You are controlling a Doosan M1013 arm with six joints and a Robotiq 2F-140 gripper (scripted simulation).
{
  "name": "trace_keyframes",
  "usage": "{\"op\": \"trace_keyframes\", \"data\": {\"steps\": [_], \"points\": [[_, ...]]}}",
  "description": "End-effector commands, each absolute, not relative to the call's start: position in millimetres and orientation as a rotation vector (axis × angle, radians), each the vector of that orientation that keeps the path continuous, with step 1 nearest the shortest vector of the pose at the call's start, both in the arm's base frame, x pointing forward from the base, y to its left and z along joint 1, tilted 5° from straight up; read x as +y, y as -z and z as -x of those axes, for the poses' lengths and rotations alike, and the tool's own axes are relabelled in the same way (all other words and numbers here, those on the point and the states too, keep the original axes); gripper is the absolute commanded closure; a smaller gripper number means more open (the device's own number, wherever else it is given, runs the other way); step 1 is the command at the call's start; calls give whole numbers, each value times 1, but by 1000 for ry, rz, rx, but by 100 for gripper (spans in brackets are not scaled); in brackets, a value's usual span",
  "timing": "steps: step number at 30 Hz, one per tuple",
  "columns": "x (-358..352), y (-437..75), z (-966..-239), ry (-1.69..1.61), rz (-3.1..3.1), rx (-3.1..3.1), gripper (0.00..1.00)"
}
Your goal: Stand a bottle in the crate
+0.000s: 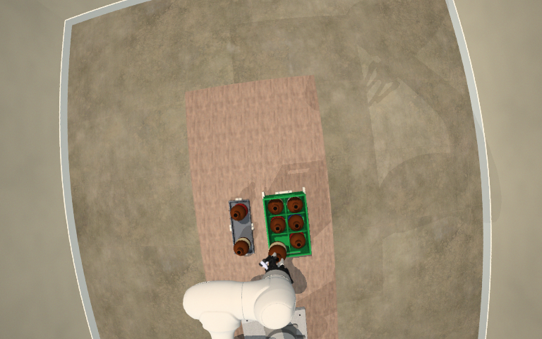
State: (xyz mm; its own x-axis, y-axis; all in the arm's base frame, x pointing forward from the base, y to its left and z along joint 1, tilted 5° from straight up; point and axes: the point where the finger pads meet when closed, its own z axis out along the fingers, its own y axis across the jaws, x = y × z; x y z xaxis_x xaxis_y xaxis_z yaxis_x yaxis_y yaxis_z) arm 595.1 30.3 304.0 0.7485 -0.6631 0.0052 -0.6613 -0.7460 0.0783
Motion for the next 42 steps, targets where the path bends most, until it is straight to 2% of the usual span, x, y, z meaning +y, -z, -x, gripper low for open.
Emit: {"op": "trace_keyframes", "data": {"steps": [1, 42], "points": [[27, -303, -592, 29, -2864, -1080, 100], [24, -300, -591, 29, -2864, -1080, 100]]}}
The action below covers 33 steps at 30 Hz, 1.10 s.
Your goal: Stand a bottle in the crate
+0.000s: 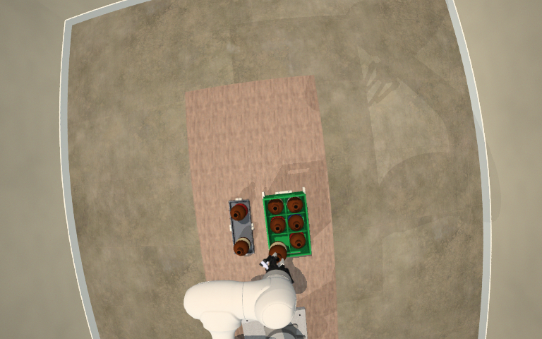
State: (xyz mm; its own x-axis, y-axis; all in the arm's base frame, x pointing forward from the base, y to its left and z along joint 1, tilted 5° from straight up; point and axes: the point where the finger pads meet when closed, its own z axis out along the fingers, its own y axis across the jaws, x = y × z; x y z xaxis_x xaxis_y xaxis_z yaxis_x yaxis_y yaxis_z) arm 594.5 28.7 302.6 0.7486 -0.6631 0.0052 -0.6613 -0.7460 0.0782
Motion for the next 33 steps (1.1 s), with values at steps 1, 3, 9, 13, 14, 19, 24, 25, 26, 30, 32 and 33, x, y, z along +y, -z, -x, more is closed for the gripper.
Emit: {"op": "trace_keyframes", "data": {"steps": [1, 3, 9, 13, 14, 19, 24, 25, 26, 30, 32, 33], "points": [[23, -300, -591, 29, -2864, -1080, 100], [22, -299, -590, 29, -2864, -1080, 100], [19, -296, -589, 29, -2864, -1080, 100], [18, -295, -589, 29, -2864, -1080, 100], [18, -295, -589, 29, -2864, -1080, 100], [18, -294, -589, 29, -2864, -1080, 100], [18, -294, -589, 29, -2864, -1080, 100], [18, -294, -589, 29, -2864, -1080, 100], [18, -294, -589, 29, -2864, -1080, 100], [18, -294, -589, 29, -2864, -1080, 100], [18, -294, -589, 29, -2864, -1080, 100], [18, -294, -589, 29, -2864, -1080, 100]]}}
